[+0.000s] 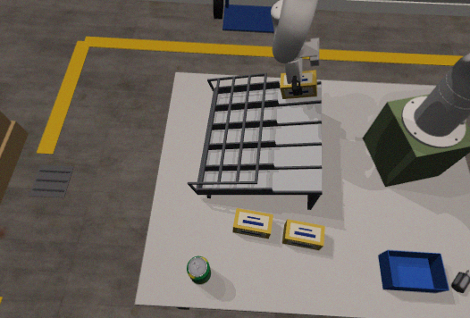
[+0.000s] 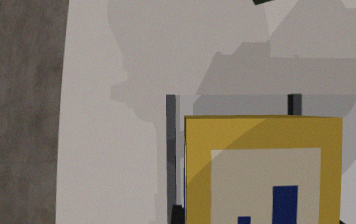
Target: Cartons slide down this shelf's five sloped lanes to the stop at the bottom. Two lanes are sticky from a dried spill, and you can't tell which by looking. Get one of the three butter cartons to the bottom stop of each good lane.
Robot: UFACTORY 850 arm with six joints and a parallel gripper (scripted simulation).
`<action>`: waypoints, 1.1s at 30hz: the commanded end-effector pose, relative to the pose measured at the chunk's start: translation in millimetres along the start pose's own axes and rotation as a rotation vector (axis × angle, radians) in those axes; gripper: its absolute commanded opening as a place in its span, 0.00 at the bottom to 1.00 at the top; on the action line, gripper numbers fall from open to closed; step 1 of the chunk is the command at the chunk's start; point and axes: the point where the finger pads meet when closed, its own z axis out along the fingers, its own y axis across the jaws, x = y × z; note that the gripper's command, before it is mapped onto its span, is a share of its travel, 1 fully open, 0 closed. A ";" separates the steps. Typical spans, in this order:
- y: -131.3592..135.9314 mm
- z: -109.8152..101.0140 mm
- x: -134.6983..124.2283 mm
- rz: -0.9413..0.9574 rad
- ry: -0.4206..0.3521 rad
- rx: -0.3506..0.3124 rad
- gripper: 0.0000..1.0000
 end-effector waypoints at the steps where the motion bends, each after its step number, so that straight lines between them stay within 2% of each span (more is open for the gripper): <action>1: -0.2 -0.1 -0.8 0.000 -0.002 0.001 0.00; 33: -0.7 4.8 0.0 0.000 -0.002 0.001 0.00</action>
